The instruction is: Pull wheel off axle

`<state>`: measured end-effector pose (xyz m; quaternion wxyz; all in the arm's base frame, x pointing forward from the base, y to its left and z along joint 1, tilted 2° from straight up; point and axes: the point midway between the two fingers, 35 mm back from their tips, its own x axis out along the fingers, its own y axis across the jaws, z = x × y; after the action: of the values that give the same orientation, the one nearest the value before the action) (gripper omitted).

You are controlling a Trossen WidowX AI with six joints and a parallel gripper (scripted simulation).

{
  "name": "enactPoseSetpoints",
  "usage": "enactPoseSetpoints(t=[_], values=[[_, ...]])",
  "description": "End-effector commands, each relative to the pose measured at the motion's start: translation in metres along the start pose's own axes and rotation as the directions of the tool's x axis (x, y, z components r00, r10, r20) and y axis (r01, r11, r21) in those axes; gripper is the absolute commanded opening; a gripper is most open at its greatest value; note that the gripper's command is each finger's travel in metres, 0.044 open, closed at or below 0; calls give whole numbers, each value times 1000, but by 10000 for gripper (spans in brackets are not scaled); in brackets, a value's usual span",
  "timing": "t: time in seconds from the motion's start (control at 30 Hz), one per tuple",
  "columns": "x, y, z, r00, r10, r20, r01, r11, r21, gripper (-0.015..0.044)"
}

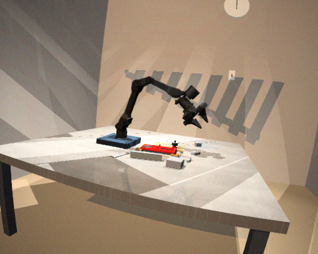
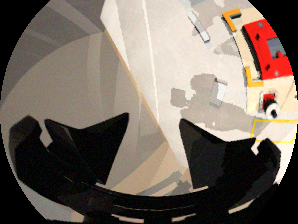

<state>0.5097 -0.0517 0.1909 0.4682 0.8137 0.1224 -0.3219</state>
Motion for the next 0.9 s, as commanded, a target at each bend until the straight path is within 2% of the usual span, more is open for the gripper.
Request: enactPoseSetpoints(t=[0.0,0.2,0.37,0.87], values=[[-13,-80,-2,940,-314,132,336,919,-207,300],[-41,-137,3,812,-523,259,584,743,-329,300],[-72,-172,9,673,-642,367,738,550,-391,300],[-70,-166,18,664,-647,374,745,537,-394,300]])
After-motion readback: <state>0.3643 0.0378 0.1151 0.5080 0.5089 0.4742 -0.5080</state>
